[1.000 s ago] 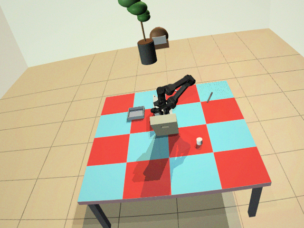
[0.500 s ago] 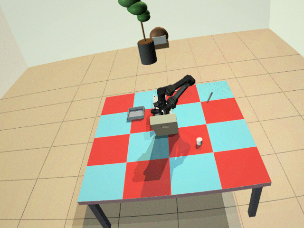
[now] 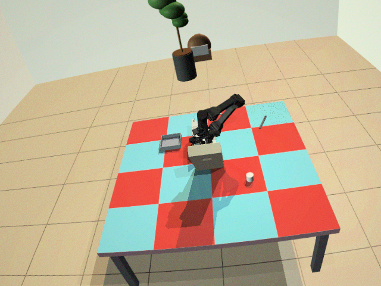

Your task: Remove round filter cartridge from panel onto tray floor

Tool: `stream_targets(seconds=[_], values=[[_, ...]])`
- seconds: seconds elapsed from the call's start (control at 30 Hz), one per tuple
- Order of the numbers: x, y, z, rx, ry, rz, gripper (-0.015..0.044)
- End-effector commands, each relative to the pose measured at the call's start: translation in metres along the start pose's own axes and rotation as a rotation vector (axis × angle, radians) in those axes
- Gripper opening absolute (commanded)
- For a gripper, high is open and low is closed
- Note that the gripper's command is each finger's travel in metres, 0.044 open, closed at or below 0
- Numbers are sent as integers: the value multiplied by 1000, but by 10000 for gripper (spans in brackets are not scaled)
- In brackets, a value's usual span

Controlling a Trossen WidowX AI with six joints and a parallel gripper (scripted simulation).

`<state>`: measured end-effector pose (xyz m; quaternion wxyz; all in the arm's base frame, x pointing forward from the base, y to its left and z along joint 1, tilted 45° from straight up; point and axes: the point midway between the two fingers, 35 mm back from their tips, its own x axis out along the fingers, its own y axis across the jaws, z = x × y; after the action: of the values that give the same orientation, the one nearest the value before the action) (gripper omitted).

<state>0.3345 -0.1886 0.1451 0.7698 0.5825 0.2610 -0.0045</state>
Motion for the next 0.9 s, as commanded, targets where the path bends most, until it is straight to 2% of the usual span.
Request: stream_targets(seconds=[0.0,0.37,0.43,0.53,0.87], values=[[5,0,0,-3,2,-6,102],[0,0,0,1,0,0,42],[0,0,0,1,0,0,0],[1,0,0,23,0,-1,0],[5,0,0,365,1,-6,0]])
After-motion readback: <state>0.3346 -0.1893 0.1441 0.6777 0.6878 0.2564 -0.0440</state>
